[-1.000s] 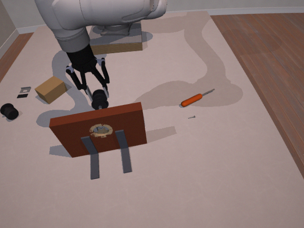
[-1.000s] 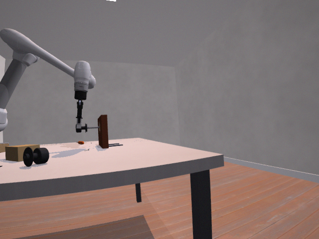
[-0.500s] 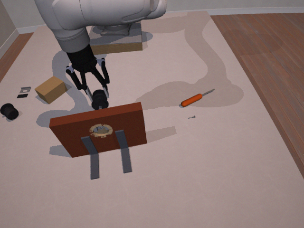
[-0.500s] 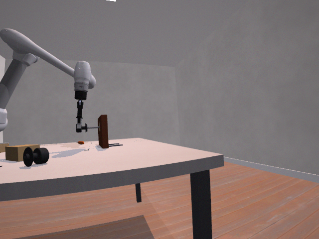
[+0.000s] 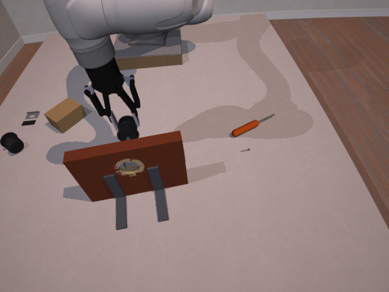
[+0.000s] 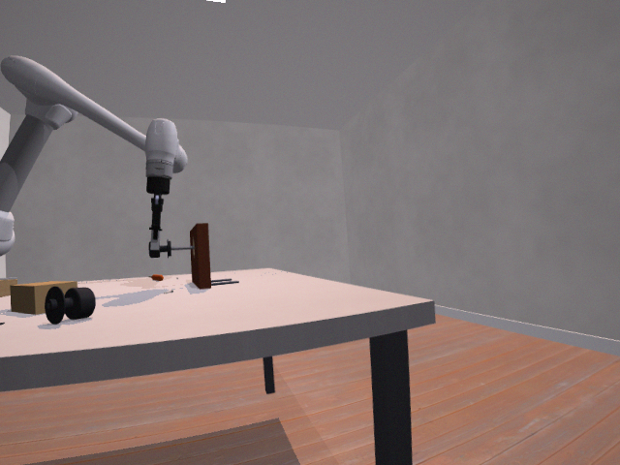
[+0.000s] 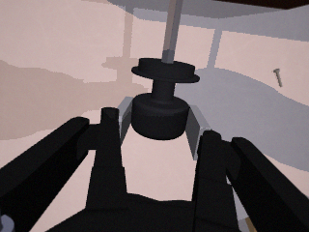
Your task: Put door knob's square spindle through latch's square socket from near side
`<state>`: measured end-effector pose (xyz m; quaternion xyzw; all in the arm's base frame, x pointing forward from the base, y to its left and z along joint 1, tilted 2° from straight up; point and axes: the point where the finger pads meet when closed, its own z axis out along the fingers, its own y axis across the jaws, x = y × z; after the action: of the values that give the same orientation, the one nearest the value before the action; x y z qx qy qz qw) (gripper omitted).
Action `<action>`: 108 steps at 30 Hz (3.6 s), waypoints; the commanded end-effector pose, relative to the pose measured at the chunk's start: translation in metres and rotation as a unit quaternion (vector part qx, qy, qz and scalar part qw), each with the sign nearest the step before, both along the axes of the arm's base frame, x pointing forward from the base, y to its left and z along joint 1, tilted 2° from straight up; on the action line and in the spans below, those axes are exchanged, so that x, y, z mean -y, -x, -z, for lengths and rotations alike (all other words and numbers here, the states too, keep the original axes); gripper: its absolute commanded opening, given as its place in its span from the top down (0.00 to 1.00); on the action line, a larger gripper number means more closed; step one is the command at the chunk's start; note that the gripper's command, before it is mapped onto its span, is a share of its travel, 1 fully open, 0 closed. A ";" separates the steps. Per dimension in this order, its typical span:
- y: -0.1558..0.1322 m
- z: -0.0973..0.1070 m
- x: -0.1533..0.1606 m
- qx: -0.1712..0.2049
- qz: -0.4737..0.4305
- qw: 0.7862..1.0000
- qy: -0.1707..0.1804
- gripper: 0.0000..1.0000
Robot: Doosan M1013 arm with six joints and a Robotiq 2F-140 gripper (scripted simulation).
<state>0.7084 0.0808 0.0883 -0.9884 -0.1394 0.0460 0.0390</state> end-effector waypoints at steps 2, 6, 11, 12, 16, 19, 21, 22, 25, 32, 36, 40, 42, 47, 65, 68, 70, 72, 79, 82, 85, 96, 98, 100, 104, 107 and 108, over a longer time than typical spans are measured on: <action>-0.001 -0.001 -0.001 -0.003 -0.001 1.000 0.001 0.58; -0.001 -0.001 -0.001 -0.003 -0.001 1.000 0.001 0.58; -0.002 -0.001 -0.001 -0.003 -0.001 1.000 0.001 0.58; -0.003 -0.001 -0.001 -0.003 -0.001 1.000 0.001 0.58; -0.004 -0.001 -0.002 -0.003 -0.001 1.000 0.001 0.58; -0.005 -0.001 -0.002 -0.003 0.000 1.000 0.001 0.58; -0.005 -0.001 -0.002 -0.003 0.000 1.000 0.001 0.58; -0.005 -0.001 -0.002 -0.003 0.000 1.000 0.001 0.58; -0.005 -0.001 -0.002 -0.003 0.000 1.000 0.001 0.58; -0.005 -0.001 -0.002 -0.003 0.000 1.000 0.001 0.58; -0.005 -0.001 -0.002 -0.003 0.000 1.000 0.001 0.58; -0.006 -0.001 -0.002 -0.003 0.000 1.000 0.001 0.58; -0.006 -0.001 -0.002 -0.003 0.000 1.000 0.001 0.58; -0.007 -0.001 -0.003 -0.003 0.000 1.000 0.001 0.58; -0.007 -0.001 -0.003 -0.003 0.000 1.000 0.001 0.58; -0.008 -0.001 -0.003 -0.003 0.000 1.000 0.001 0.58; -0.008 -0.001 -0.003 -0.003 0.000 1.000 0.001 0.58; -0.008 -0.001 -0.003 -0.003 0.000 1.000 0.001 0.58; -0.008 -0.001 -0.003 -0.003 0.000 1.000 0.001 0.58; -0.008 -0.001 -0.003 -0.003 0.000 1.000 0.001 0.58; -0.008 -0.001 -0.003 -0.003 0.000 1.000 0.001 0.58; -0.009 -0.001 -0.004 -0.003 0.000 1.000 0.001 0.58; -0.010 -0.001 -0.004 -0.003 0.000 1.000 0.001 0.58; -0.010 -0.001 -0.004 -0.003 0.000 1.000 0.001 0.58; -0.010 -0.001 -0.004 -0.003 0.000 1.000 0.001 0.58; -0.010 -0.001 -0.004 -0.003 0.000 1.000 0.001 0.58; -0.010 -0.001 -0.004 -0.003 0.000 1.000 0.001 0.58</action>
<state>0.7175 0.0834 0.0882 -0.9884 -0.1394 0.0460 0.0390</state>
